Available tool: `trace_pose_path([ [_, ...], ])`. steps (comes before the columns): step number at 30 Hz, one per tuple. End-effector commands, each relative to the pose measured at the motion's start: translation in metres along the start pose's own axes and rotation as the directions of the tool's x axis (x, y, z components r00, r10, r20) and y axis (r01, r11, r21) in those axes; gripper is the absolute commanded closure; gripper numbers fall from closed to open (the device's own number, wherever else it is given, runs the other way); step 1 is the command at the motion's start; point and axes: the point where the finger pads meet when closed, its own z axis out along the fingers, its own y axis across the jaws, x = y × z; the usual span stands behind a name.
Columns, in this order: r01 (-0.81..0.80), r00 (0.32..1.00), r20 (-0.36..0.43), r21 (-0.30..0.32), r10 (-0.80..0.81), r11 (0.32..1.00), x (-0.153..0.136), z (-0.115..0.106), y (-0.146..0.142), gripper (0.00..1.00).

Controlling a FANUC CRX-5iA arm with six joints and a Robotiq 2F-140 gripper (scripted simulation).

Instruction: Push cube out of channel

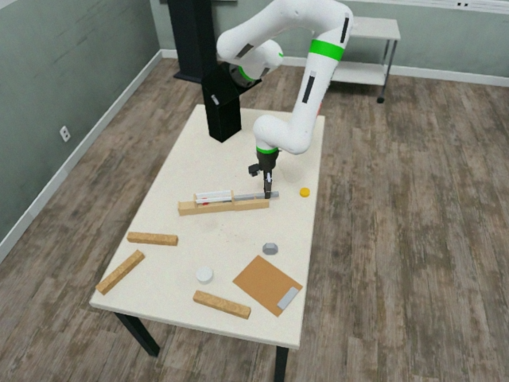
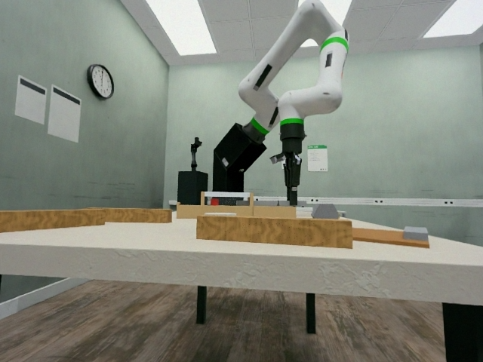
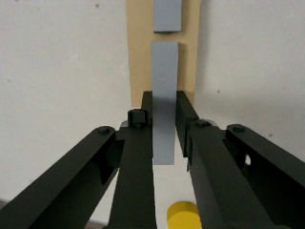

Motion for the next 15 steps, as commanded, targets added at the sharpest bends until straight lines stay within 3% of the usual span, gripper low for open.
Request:
trace_pose_path([
  [1, 0.000, 1.000, 0.000, 0.001, 0.000, 1.000, 0.001, 0.000, -0.001, 0.90],
  [15, 0.000, 1.000, 0.000, 0.001, 0.000, 1.000, 0.021, 0.000, -0.001, 0.90],
])
